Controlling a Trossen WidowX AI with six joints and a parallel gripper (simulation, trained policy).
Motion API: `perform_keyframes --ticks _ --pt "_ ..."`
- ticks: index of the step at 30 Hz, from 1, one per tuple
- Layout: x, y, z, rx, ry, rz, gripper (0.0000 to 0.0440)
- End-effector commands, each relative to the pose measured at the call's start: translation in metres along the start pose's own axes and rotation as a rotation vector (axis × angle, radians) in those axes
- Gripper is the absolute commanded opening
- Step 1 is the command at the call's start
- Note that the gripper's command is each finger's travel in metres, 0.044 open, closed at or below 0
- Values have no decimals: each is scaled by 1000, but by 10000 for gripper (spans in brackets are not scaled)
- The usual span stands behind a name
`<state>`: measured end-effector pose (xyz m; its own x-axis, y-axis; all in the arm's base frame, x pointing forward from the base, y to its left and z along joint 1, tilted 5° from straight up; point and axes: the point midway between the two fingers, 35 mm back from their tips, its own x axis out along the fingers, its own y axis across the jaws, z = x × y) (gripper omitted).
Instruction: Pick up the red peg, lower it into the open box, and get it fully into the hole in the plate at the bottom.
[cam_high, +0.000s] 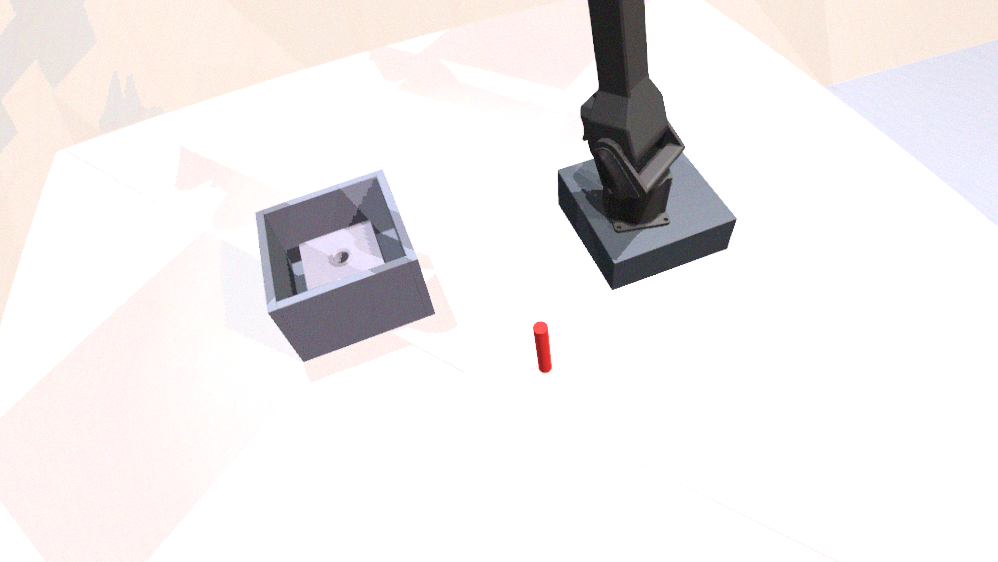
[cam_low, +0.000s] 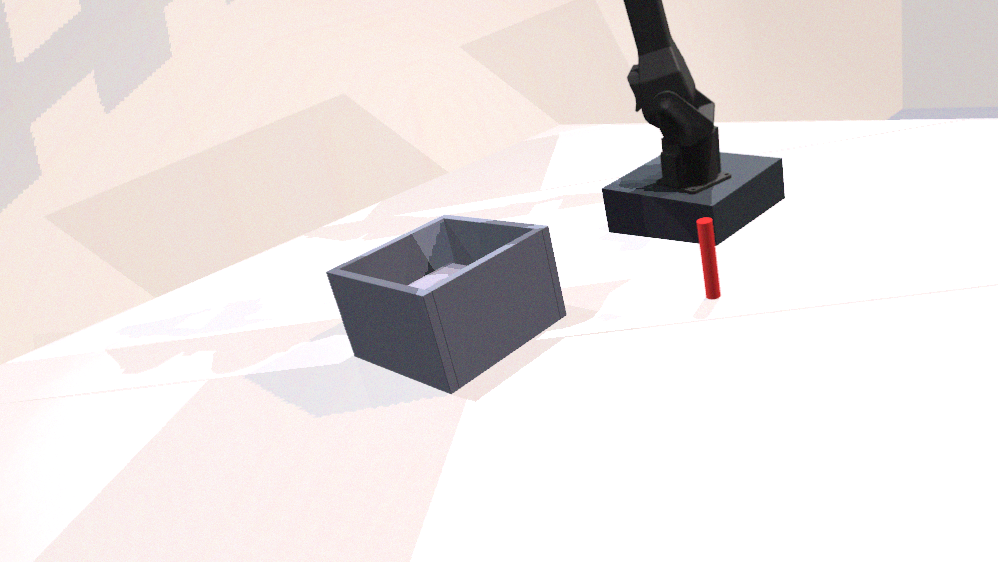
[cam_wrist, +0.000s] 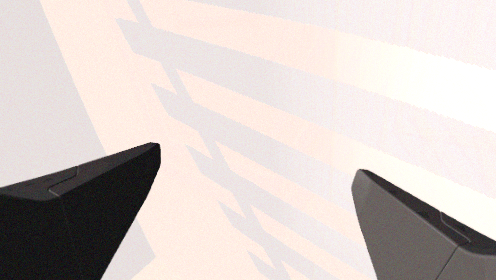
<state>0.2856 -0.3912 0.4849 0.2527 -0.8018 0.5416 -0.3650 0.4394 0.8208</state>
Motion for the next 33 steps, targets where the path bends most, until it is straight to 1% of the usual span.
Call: perform_keyframes --ticks 1,2,7,14,24,33 --pt "-1 2 -3 -5 9 0 426" --pt "-3 2 -6 -9 20 -5 440" --pt "-17 1 -35 -22 94 -60 440" --pt "-62 -5 -93 -41 246 -232 440" --pt "-150 -12 -154 -95 485 -481 440" --pt "-243 -16 -184 -169 710 -687 440"
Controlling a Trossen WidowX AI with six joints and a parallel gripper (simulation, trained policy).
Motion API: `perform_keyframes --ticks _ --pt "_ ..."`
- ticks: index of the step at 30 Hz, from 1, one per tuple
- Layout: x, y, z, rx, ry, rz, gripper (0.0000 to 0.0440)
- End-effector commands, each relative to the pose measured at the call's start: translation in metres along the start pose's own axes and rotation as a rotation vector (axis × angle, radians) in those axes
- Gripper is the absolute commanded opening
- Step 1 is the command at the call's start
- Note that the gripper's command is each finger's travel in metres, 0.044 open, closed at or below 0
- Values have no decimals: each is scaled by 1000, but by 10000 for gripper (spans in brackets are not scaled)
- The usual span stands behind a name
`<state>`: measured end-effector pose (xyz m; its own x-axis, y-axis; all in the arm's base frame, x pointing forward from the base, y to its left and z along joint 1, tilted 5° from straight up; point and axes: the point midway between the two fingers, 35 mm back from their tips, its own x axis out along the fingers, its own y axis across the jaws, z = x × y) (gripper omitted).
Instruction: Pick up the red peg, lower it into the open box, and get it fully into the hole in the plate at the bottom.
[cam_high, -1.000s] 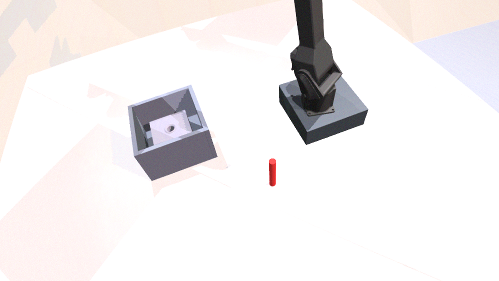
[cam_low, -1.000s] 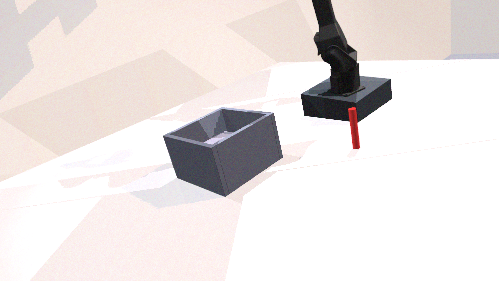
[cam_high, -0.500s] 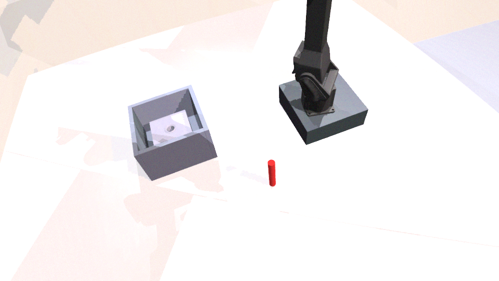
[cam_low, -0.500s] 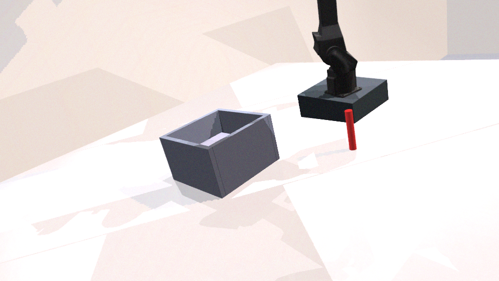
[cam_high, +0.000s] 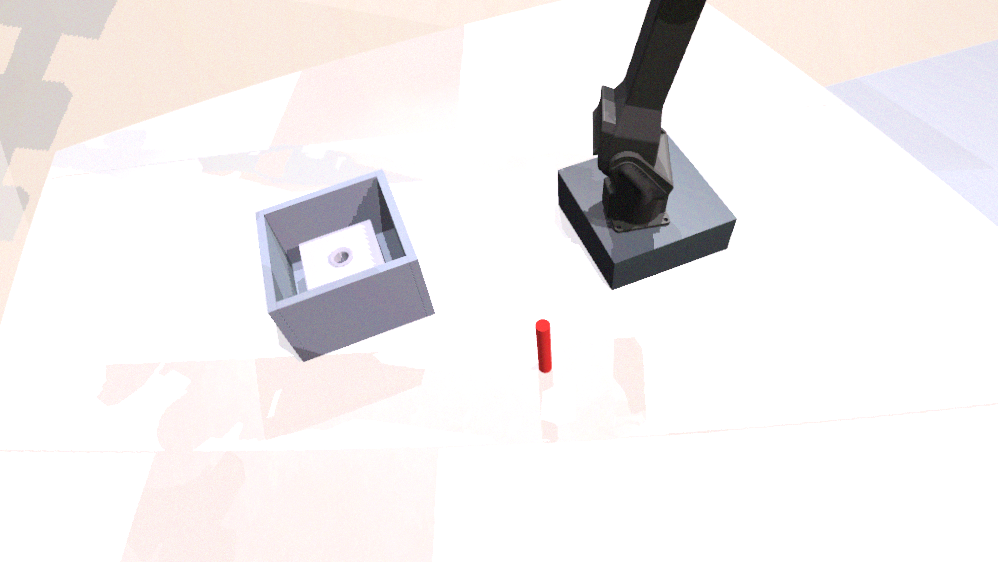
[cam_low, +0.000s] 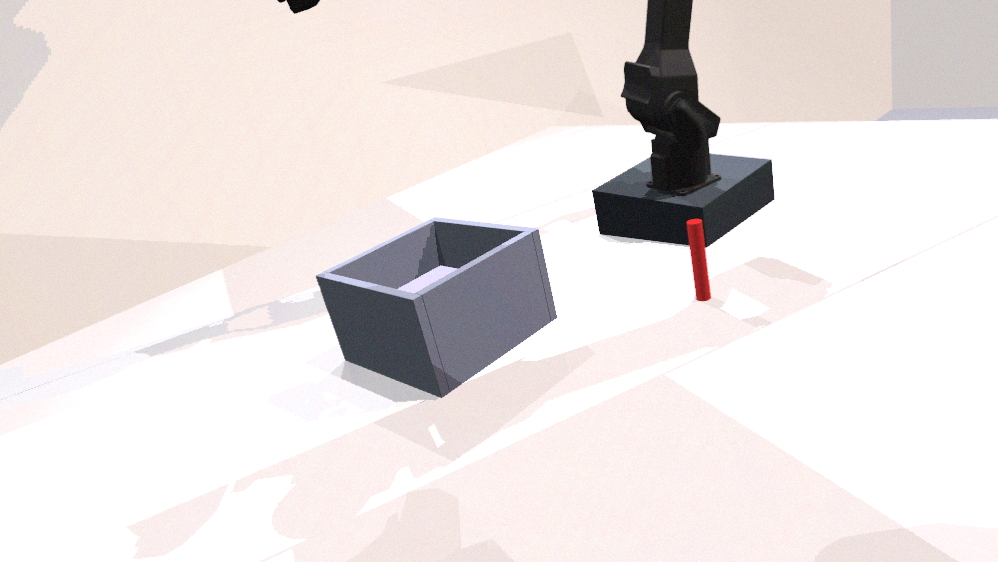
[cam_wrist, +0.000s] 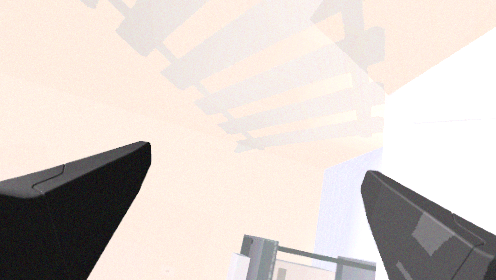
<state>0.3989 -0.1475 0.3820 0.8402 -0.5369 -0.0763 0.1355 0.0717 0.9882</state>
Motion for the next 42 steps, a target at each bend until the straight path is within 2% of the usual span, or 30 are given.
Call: perform_keyframes --ticks 1,10,19,34,42 --pt "-18 -13 -23 -29 71 -63 440" --pt "-76 -63 -83 -133 281 -270 440" --pt "-142 -119 -120 -254 465 -491 440" --pt "-253 -214 -132 -492 674 -897 440" --pt "-298 -257 -129 -629 741 -1068 440"
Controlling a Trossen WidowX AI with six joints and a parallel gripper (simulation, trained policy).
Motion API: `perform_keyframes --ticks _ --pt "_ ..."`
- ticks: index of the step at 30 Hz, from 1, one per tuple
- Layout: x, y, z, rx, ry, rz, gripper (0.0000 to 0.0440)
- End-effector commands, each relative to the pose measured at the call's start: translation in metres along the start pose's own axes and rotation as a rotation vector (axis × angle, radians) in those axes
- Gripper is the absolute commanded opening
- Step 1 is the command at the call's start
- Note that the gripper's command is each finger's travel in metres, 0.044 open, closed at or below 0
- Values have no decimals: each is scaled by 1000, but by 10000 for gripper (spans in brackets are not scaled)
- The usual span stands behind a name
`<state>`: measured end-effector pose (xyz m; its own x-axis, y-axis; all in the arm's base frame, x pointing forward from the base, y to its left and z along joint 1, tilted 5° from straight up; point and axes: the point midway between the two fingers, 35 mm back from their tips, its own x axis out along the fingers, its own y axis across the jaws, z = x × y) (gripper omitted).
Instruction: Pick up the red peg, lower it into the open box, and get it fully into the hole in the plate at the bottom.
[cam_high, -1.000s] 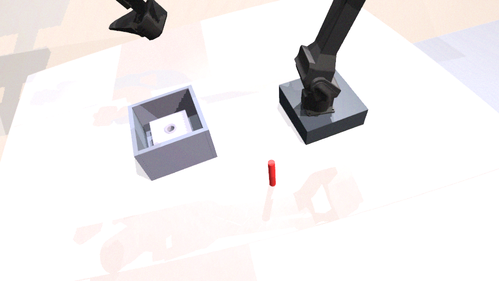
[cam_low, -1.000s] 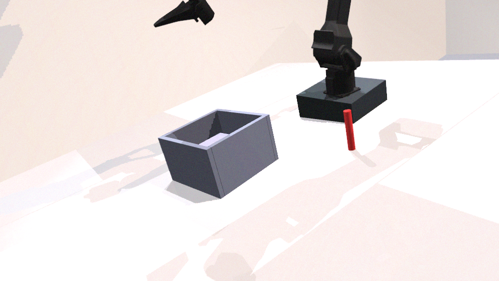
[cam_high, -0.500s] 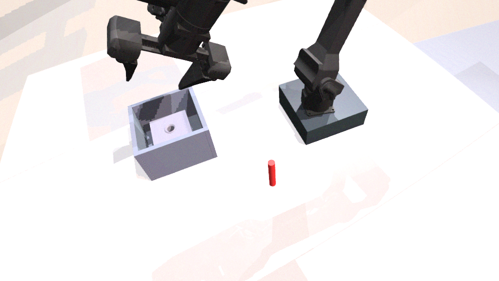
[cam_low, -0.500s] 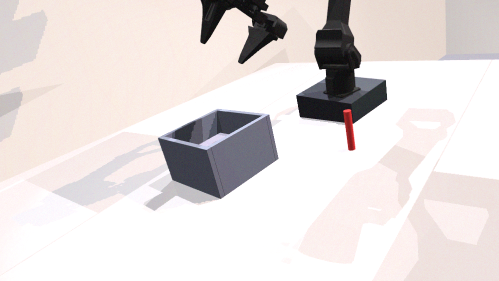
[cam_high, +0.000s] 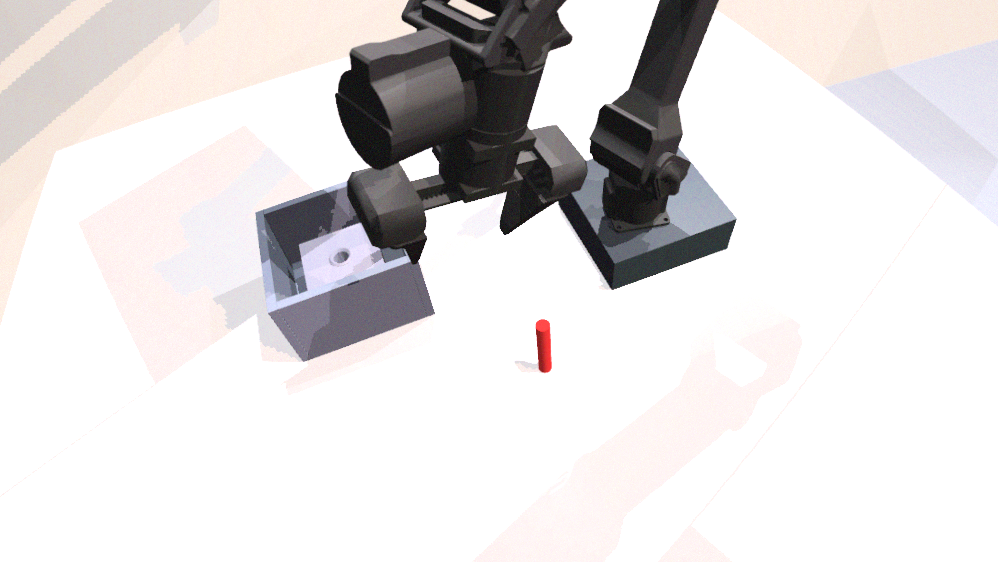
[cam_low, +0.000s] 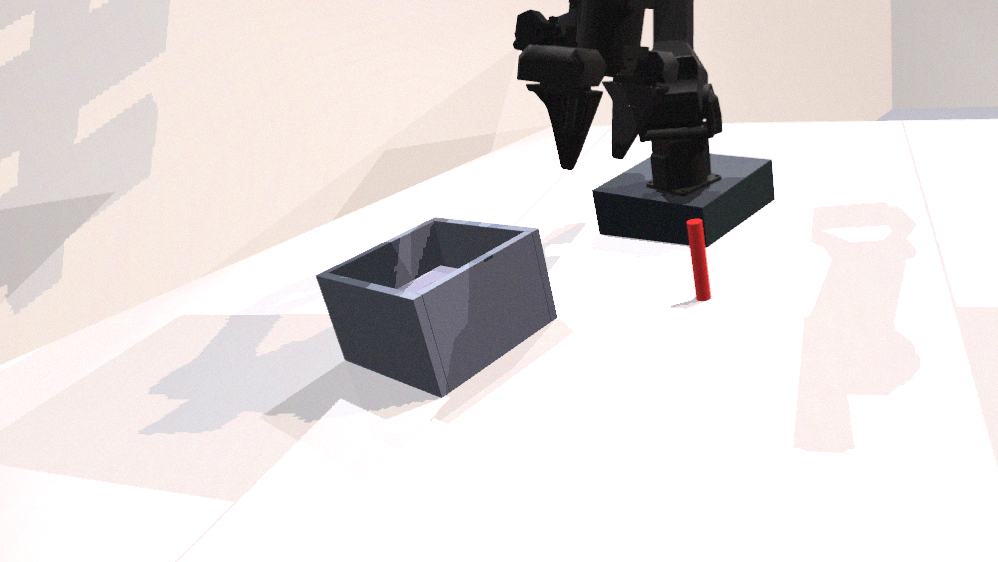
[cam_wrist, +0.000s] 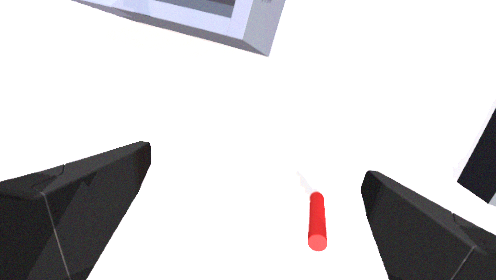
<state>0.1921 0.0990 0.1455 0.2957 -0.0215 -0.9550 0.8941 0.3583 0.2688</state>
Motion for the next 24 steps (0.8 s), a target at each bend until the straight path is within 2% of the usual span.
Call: perform_keyframes --ticks 1,9,24 --pt "11 -16 -13 -36 18 -75 440" --pt "39 -35 -39 -114 66 -138 440" --pt "97 -51 -71 -146 152 -103 432"
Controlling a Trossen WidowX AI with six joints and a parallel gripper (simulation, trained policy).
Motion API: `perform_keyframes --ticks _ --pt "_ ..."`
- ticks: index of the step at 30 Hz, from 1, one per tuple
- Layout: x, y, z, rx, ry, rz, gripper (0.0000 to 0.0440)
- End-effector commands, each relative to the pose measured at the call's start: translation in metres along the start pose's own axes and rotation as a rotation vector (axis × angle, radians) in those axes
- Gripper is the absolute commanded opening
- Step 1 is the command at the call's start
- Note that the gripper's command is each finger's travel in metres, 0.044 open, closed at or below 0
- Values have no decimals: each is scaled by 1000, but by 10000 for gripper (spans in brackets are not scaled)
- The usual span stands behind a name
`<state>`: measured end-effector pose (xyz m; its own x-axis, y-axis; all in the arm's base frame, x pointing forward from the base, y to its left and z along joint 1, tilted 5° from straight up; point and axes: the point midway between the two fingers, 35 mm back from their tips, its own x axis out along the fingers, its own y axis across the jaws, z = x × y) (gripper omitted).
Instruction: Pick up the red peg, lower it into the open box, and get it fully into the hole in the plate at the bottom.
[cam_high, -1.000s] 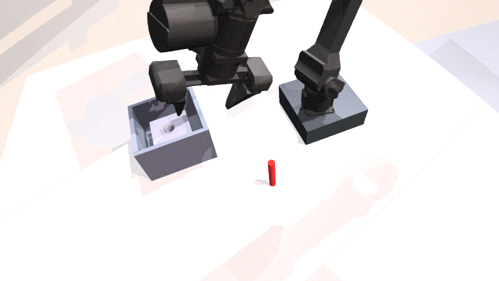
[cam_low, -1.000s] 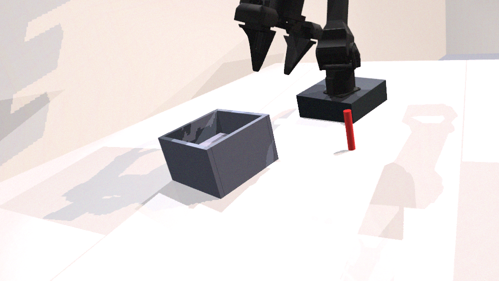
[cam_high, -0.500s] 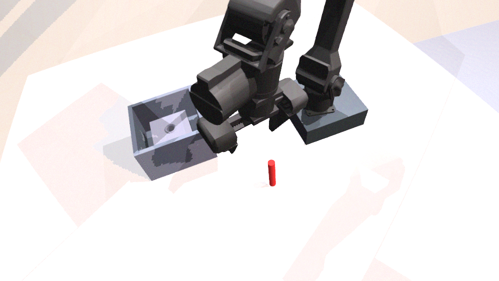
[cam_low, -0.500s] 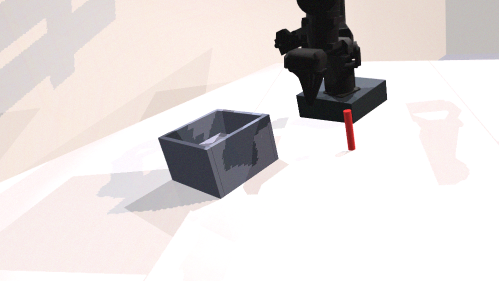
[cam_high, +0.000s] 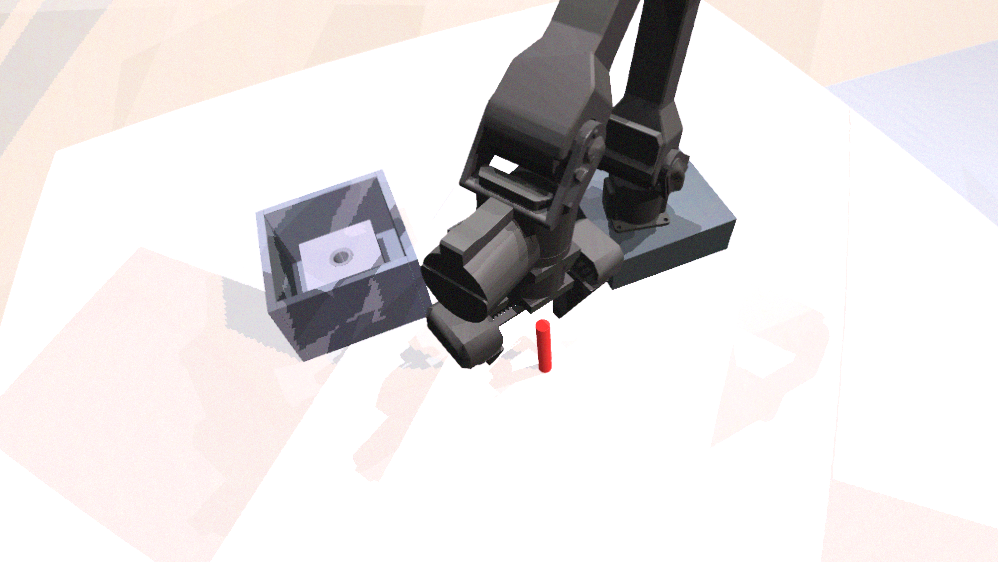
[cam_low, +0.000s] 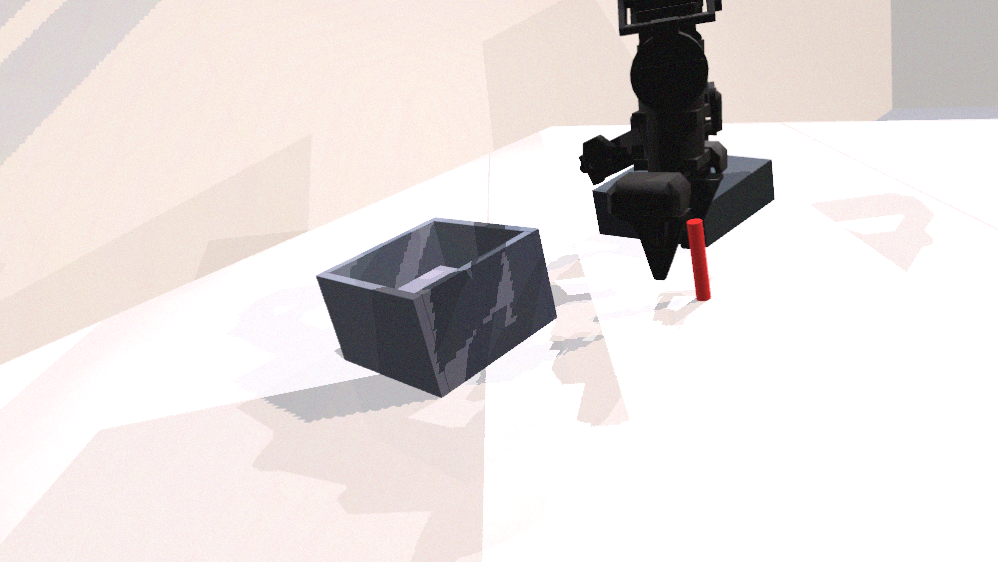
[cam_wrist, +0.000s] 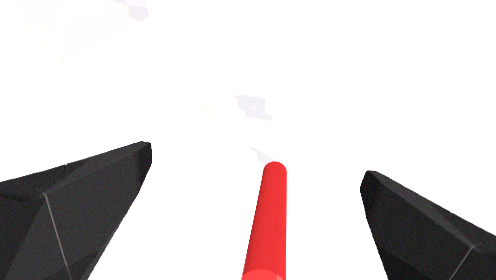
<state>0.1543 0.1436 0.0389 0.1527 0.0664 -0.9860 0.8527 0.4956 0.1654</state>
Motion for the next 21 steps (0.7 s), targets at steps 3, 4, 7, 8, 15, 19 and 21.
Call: perform_keyframes --ticks 3,4,7,8,15,19,21 --pt "15 -5 -6 12 26 -9 383" --pt "17 -6 -7 14 31 -13 360" --pt "18 -7 -9 14 52 -22 281" --pt "17 -7 -10 12 60 -24 255" --pt "18 -8 -13 -1 117 -44 79" --pt "15 -5 -11 -10 127 -45 9" --pt "10 1 -10 -25 118 -24 4"
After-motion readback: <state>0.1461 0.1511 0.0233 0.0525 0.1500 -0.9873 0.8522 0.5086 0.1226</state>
